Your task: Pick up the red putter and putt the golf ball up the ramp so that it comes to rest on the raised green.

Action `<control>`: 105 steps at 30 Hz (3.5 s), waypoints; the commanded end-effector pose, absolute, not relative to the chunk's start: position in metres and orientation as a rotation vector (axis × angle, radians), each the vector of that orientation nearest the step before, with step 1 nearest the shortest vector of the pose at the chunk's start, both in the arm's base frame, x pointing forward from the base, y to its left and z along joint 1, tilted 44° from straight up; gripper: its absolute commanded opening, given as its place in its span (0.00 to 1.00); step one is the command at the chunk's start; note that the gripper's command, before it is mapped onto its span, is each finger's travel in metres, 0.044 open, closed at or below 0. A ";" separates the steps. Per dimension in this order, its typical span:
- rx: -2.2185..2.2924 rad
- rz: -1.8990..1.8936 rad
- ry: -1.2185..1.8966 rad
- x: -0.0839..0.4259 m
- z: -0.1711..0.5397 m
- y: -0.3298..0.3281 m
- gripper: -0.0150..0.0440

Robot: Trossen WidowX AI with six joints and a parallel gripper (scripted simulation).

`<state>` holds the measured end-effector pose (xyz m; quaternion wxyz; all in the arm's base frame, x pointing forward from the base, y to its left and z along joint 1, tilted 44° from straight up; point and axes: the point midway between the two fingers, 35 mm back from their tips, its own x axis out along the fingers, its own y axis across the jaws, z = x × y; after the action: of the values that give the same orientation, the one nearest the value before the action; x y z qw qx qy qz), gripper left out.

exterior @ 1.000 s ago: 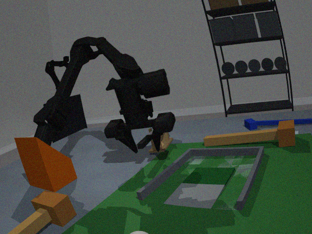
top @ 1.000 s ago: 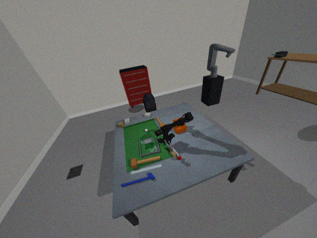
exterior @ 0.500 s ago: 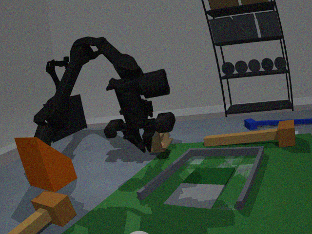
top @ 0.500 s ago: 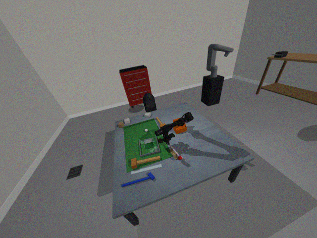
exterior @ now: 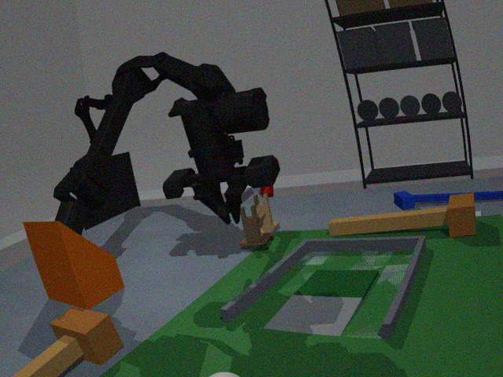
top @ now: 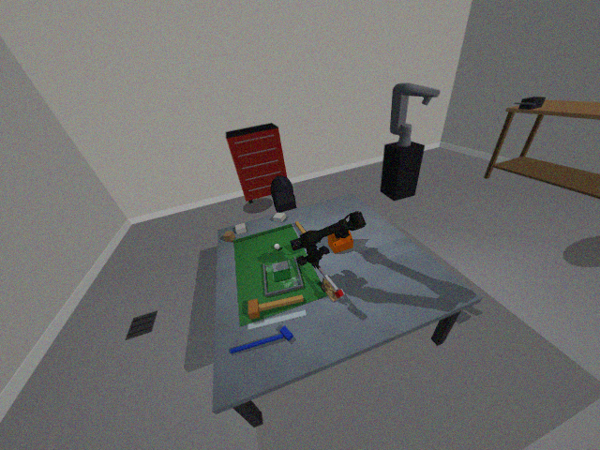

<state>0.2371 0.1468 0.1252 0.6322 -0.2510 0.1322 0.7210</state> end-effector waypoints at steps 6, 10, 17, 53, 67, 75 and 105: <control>-0.566 1.652 0.293 0.236 0.157 0.119 0.25; -0.560 1.652 0.288 0.234 0.170 0.110 0.25; -0.531 1.620 0.360 0.242 0.156 0.105 0.25; 0.210 0.909 1.270 0.264 -0.007 -0.109 0.25; 0.559 0.600 1.498 0.210 -0.076 -0.176 0.25; 0.623 0.546 1.532 0.197 -0.089 -0.185 0.25; 0.624 0.548 1.531 0.196 -0.136 -0.141 0.25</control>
<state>0.1954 -0.1451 -0.1323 0.6425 0.2707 0.6750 0.2414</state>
